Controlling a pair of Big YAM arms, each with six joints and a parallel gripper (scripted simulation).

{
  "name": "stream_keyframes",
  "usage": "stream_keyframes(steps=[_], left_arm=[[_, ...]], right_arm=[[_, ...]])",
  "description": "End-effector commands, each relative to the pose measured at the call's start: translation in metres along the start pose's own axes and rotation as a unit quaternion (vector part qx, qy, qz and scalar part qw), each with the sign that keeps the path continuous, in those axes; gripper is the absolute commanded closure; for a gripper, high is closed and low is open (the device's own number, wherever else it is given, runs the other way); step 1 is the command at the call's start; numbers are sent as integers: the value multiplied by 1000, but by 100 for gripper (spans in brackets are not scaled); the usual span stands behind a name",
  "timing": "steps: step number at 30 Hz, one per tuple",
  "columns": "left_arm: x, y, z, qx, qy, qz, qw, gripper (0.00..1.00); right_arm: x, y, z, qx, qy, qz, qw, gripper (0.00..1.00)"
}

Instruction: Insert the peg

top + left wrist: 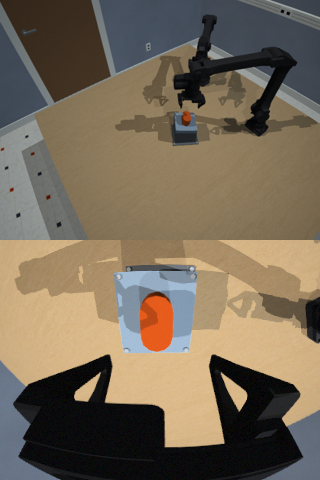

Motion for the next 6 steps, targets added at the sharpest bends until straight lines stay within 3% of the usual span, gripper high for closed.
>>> stream_keyframes(steps=[1,6], left_arm=[[-24,8,8,4,-1,27,1000,0],[-24,8,8,4,-1,27,1000,0]], right_arm=[[-1,-2,22,2,-22,-3,1000,0],[-1,-2,22,2,-22,-3,1000,0]])
Point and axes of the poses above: on each arm, the point where the finger pads meet when closed, its own x axis out along the fingers, its own y axis across the jaws, z = x × y, the point moved 6 cm from there along -x, back along the fingers, and after that the axes turned 2 degrees about -x, right-handed, at the moved point
